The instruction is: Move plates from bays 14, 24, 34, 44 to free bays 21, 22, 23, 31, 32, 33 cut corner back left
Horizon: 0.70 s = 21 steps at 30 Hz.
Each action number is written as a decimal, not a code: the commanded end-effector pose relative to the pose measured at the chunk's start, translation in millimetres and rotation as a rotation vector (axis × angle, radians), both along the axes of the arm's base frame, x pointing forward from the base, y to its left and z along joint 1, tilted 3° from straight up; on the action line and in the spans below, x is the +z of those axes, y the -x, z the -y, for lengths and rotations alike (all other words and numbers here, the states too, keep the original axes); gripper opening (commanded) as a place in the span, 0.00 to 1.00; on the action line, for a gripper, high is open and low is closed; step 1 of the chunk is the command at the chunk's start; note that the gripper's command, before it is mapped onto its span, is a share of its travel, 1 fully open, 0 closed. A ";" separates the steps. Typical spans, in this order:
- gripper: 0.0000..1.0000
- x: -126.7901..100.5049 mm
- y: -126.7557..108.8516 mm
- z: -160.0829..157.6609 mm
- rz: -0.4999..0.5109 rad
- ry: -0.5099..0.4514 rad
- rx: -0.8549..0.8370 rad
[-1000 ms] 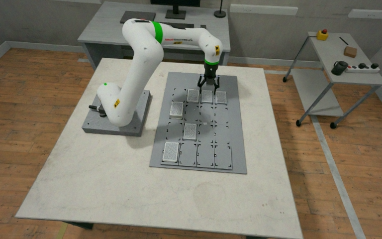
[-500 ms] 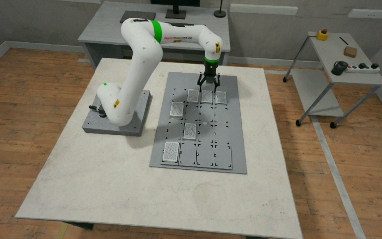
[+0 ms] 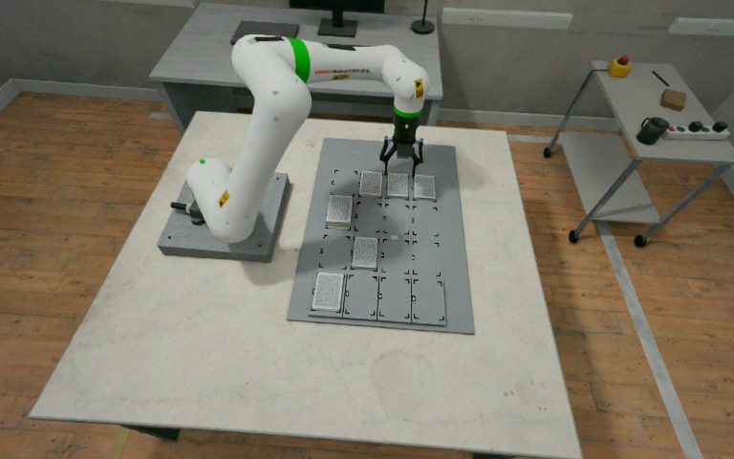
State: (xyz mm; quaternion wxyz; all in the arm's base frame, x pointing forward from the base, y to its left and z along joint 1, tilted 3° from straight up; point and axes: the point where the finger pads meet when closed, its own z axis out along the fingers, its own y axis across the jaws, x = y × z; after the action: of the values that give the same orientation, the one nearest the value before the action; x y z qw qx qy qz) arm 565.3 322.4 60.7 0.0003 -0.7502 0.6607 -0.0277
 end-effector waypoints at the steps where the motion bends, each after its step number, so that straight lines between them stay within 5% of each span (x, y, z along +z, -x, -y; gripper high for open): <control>1: 0.70 1.1 -0.5 -0.3 0.002 -0.001 0.000; 21: 0.70 2.5 17.6 61.4 0.002 -0.001 0.000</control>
State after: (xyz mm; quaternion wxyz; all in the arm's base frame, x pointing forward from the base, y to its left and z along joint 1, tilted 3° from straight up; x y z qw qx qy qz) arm 549.3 268.0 62.0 -0.0001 -0.7501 0.6607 -0.0276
